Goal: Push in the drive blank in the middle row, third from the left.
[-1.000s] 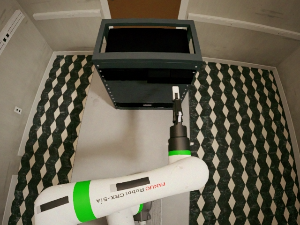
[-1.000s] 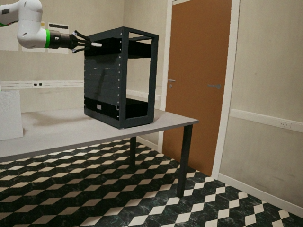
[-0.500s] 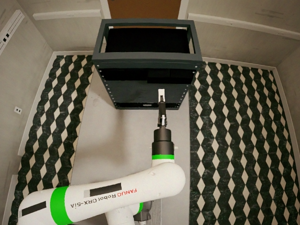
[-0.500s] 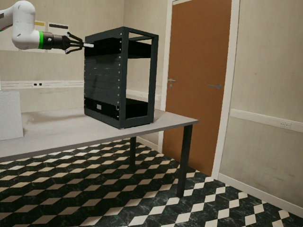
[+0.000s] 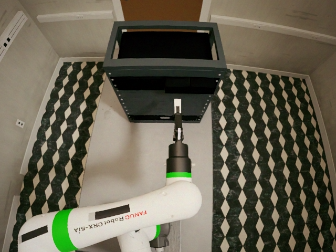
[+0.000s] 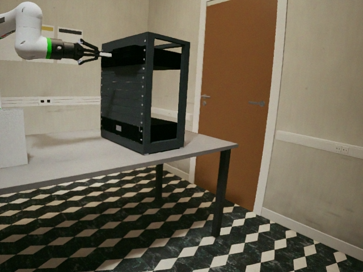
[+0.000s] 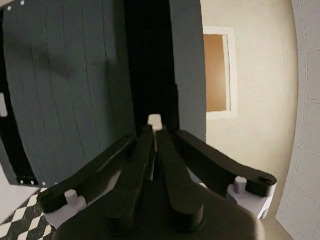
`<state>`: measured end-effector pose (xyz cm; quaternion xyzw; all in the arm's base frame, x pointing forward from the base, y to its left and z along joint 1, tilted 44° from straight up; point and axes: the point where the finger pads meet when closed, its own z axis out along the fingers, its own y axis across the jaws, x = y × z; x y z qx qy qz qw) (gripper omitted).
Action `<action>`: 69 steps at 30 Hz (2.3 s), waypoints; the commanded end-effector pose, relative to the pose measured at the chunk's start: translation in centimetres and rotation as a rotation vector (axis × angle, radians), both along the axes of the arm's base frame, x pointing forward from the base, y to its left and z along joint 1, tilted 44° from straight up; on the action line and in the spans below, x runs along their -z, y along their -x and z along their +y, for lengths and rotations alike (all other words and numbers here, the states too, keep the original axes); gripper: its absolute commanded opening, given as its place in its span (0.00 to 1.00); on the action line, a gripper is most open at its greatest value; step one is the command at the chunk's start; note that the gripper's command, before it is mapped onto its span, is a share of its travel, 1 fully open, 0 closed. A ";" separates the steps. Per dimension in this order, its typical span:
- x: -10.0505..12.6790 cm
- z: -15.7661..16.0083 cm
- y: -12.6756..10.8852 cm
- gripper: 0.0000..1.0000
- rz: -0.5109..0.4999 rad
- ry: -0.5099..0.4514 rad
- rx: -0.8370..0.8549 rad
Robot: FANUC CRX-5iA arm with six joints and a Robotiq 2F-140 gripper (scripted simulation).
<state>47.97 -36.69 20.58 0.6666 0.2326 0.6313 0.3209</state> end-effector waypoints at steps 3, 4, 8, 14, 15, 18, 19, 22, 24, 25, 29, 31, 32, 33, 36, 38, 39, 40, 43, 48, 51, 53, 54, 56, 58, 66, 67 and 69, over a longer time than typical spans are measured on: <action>-0.1 -0.4 -2.8 0.10 -0.001 0.001 0.001; -0.1 -0.5 -3.1 0.10 -0.001 0.001 0.001; -0.1 -0.5 -3.3 0.10 -0.001 0.001 0.001; -0.1 -0.5 -3.3 0.10 -0.001 0.001 0.001; -0.1 -0.5 -3.3 0.10 -0.001 0.001 0.001; -0.1 -0.5 -3.3 0.10 -0.001 0.001 0.001; -0.1 -0.5 -3.3 0.10 -0.001 0.001 0.001; -0.1 -0.5 -3.3 0.10 -0.001 0.001 0.001; -0.1 -0.5 -3.3 0.10 -0.001 0.001 0.001; -0.1 -0.5 -3.3 0.10 -0.001 0.001 0.001; -0.1 -0.5 -3.3 0.10 -0.001 0.001 0.001; -0.1 -0.5 -3.3 0.10 -0.001 0.001 0.001; -0.1 -0.5 -3.3 0.10 -0.001 0.001 0.001; -0.1 -0.5 -3.3 0.10 -0.001 0.001 0.001; -0.1 -0.5 -3.3 0.10 -0.001 0.001 0.001; -0.1 -0.5 -3.3 0.10 -0.001 0.001 0.001; -0.1 -0.5 -3.3 0.10 -0.001 0.001 0.001; -0.1 -0.5 -3.3 0.10 -0.001 0.001 0.001; -0.1 -0.5 -3.4 0.10 -0.001 0.001 0.001; -0.1 -0.6 -3.8 0.10 -0.001 0.001 0.001; -0.1 -0.6 -4.2 0.10 -0.001 0.001 0.001; -0.1 -0.6 -4.3 0.10 -0.001 0.001 0.001; -0.1 -0.6 -4.3 0.10 -0.001 0.001 0.001; -0.1 -0.6 -4.3 0.10 -0.001 0.001 0.001; -0.1 -0.6 -4.3 0.10 -0.001 0.001 0.001; -0.1 -0.7 -4.7 0.10 -0.001 0.001 0.001; -0.1 -0.7 -4.8 0.10 -0.001 0.001 0.001; -0.1 -0.7 -5.1 0.10 -0.001 0.001 0.001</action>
